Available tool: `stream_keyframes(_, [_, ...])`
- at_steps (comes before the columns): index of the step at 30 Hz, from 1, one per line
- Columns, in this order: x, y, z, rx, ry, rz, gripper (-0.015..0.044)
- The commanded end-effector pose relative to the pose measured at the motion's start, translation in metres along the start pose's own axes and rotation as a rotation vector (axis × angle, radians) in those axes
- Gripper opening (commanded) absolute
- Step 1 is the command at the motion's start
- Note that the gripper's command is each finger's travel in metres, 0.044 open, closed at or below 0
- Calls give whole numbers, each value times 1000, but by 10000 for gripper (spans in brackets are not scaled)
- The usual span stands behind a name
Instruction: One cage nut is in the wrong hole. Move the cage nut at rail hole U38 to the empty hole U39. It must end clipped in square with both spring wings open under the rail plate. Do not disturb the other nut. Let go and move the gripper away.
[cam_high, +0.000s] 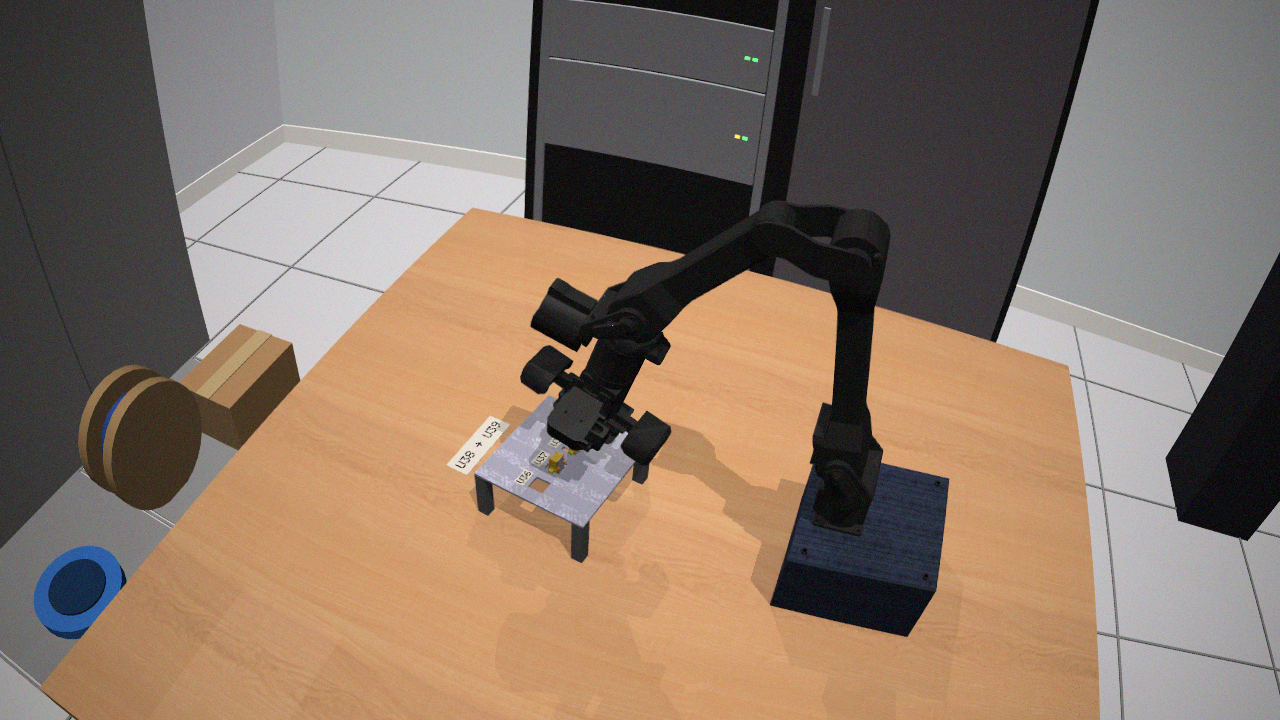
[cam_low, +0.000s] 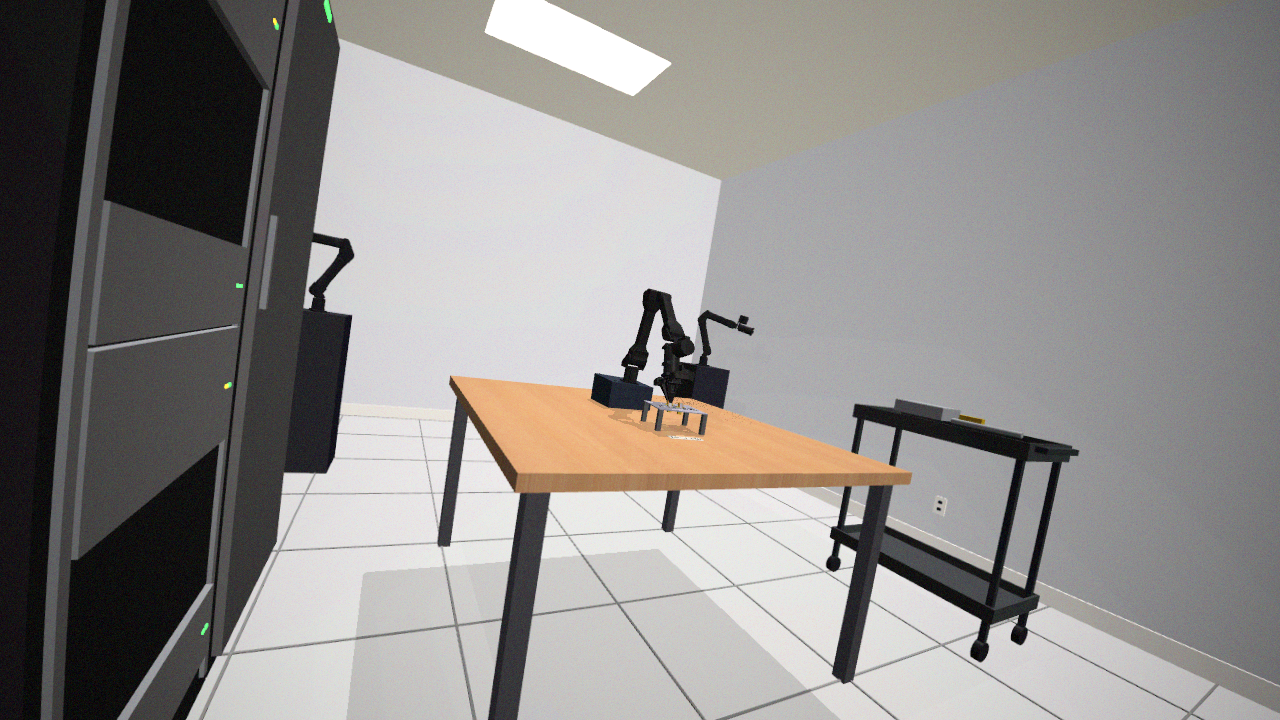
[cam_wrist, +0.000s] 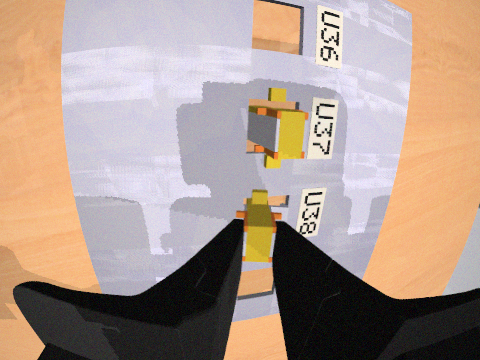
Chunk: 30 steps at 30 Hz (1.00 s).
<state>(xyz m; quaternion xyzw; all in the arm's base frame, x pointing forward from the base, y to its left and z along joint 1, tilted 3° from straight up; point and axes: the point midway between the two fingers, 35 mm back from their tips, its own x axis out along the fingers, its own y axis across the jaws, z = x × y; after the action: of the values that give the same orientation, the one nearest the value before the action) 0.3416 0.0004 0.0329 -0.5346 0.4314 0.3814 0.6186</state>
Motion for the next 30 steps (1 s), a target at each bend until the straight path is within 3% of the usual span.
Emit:
stream_keyframes(1, [-2,-1,0,4,3,-14,35])
stream_keyframes(30, [-1,1,0,4,3,-49,35])
